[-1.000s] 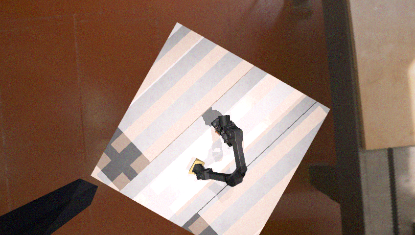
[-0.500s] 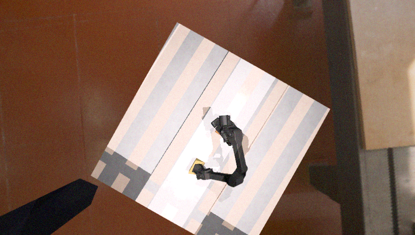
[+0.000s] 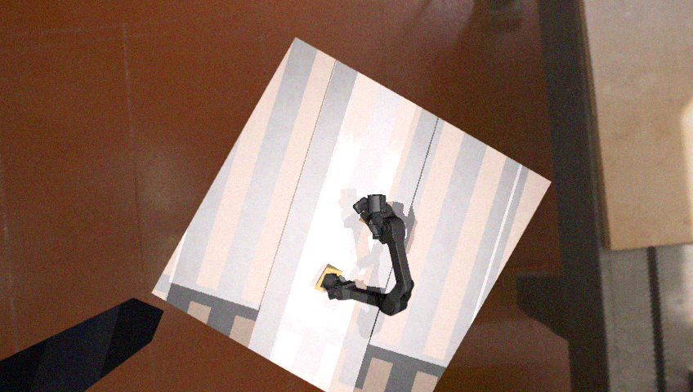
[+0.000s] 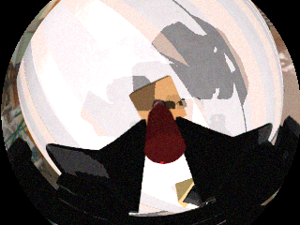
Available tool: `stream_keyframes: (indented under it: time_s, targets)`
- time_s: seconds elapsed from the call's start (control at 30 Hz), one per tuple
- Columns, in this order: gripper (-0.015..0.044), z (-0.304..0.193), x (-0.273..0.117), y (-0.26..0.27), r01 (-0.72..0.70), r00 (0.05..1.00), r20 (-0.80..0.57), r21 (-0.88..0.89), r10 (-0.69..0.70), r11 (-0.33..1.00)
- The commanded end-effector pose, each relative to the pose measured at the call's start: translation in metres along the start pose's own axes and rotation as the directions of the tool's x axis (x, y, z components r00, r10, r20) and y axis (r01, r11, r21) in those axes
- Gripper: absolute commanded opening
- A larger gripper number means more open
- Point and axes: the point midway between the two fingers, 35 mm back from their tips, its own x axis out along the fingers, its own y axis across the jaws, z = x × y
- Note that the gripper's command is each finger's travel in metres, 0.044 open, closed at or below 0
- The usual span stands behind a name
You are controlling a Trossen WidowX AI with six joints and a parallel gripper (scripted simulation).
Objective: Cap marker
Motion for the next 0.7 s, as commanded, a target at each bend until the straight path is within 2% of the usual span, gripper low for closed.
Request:
stream_keyframes:
  time_s: [0.0, 0.67]
  targets:
    - [0.0, -0.0011, 0.0233, -0.0013, 0.025, 0.999, -0.027, 0.005, -0.025, 1.0]
    - [0.0, 0.0001, 0.0226, -0.0031, 0.025, 0.999, -0.027, 0.005, -0.025, 1.0]
